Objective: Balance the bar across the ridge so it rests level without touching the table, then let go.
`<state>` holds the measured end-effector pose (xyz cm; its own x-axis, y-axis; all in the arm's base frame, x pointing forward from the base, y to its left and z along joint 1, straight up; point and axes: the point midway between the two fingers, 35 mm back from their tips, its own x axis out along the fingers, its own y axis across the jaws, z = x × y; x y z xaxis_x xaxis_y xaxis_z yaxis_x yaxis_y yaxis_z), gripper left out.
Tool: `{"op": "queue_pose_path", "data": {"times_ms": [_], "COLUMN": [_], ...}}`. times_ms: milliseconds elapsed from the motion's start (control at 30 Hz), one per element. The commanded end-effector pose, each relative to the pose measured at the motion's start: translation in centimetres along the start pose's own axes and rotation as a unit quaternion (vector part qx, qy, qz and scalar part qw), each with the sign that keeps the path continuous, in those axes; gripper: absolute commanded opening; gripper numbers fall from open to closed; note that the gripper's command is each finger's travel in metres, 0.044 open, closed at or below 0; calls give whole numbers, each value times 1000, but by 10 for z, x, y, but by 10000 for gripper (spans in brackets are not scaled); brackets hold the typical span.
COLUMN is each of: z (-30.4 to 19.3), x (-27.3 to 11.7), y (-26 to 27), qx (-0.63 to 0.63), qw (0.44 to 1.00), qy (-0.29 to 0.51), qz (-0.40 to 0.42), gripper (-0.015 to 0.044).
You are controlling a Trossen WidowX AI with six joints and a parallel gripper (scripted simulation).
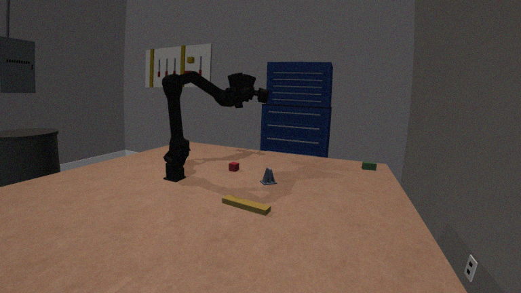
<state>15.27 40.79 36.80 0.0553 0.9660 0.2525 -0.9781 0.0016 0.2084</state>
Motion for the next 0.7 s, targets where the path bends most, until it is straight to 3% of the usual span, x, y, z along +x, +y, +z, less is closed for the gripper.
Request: {"op": "queue_pose_path", "data": {"times_ms": [0,667], "z": [-1,-23], "x": [-9,-72], "y": [-34,-182], "qx": [-2,12], "qw": [999,956], "qy": [13,120], "qz": [-49,-268], "gripper": [315,315]}}
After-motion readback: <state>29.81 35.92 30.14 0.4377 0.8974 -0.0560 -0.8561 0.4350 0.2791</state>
